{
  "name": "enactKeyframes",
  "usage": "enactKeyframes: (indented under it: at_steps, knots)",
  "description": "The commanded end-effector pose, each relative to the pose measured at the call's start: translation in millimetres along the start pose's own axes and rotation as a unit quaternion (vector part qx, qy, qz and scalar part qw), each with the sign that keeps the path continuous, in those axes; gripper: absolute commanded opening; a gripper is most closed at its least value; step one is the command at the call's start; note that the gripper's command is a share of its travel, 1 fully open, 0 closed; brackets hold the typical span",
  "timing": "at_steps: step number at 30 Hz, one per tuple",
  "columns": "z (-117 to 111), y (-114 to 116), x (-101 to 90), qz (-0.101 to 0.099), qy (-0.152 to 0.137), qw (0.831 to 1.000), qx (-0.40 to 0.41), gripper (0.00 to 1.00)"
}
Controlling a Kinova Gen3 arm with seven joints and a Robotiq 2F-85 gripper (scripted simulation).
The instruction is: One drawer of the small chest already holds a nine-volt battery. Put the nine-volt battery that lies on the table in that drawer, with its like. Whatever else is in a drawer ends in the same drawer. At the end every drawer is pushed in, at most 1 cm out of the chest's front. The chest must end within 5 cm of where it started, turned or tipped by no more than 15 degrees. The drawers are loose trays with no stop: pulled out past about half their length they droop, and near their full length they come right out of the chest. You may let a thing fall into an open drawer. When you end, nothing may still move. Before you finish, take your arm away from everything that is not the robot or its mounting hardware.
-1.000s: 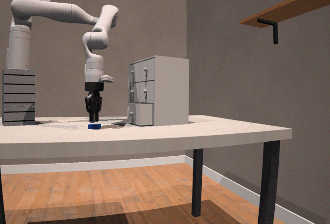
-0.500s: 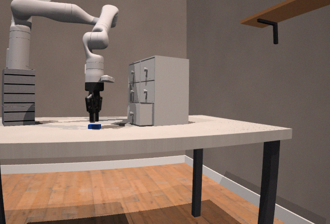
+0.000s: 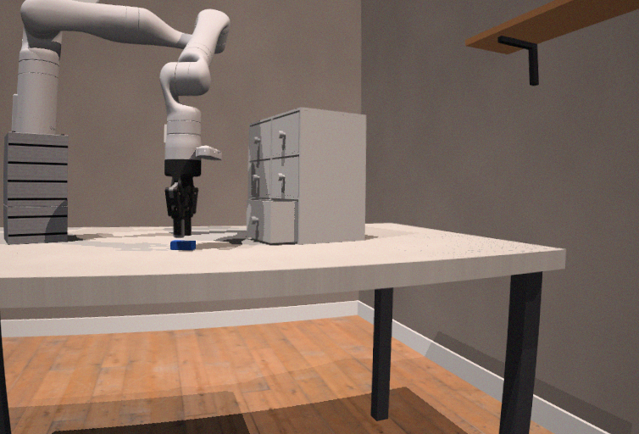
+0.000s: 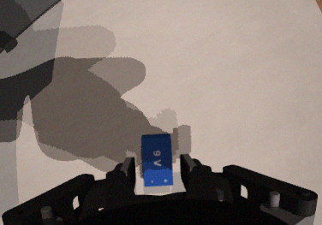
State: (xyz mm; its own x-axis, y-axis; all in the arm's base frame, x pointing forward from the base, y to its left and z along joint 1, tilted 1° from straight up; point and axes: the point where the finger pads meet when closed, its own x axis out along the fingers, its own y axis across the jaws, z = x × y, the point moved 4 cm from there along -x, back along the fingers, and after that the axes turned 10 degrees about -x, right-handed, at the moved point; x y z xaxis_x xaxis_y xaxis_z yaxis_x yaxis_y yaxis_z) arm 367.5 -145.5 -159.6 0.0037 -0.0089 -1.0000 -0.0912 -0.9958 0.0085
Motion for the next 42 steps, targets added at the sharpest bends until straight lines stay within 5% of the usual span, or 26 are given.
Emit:
enactKeyframes:
  at_steps: [1, 22, 42]
  knots:
    - [-0.6, 0.1, -0.6, 0.000, 0.001, 1.000, 0.000, 0.42]
    - [-0.6, 0.1, 23.9, 0.000, 0.001, 1.000, 0.000, 0.42]
    - [-0.6, 0.1, 24.2, 0.000, 0.001, 1.000, 0.000, 0.42]
